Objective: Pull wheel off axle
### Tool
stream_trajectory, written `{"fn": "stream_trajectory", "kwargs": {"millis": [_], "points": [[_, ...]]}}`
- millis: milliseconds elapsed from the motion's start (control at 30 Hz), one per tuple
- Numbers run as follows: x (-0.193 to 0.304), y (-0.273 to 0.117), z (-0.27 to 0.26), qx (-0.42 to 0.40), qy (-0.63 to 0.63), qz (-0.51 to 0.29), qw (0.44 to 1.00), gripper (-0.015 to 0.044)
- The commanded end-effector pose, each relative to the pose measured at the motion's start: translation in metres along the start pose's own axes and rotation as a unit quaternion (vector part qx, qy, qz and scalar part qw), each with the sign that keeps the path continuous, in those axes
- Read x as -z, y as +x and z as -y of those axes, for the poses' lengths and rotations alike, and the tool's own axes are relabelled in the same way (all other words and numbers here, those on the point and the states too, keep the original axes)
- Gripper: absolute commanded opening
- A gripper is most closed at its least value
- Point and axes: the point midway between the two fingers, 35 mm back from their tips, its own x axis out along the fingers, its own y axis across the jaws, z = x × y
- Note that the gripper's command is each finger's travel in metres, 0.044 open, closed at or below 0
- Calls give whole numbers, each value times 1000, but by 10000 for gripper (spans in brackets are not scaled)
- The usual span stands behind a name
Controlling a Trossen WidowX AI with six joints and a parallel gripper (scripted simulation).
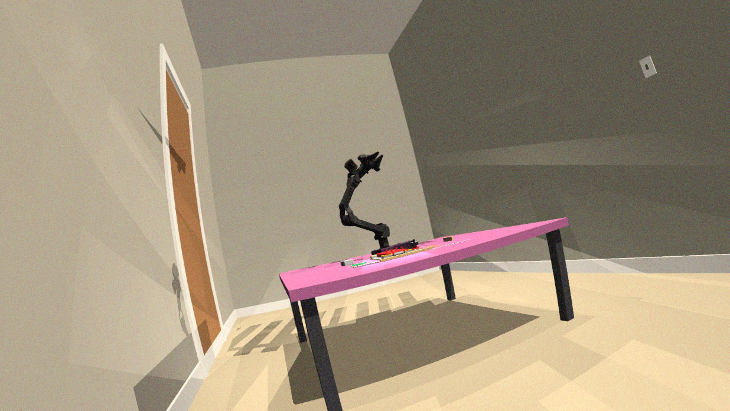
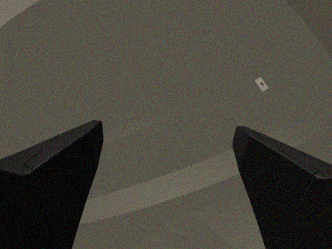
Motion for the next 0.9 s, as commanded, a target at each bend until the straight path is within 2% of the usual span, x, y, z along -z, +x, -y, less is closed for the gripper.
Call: {"fn": "stream_trajectory", "kwargs": {"millis": [0,233,500,700,867], "points": [[33,25,-5,39,-76,-29,996,300],[92,76,28,143,-207,-106,962,300],[137,115,118,278,-293,-210,890,300],[152,119,206,380,-308,-289,823,300],[155,101,284,467,-282,-356,759,300]]}}
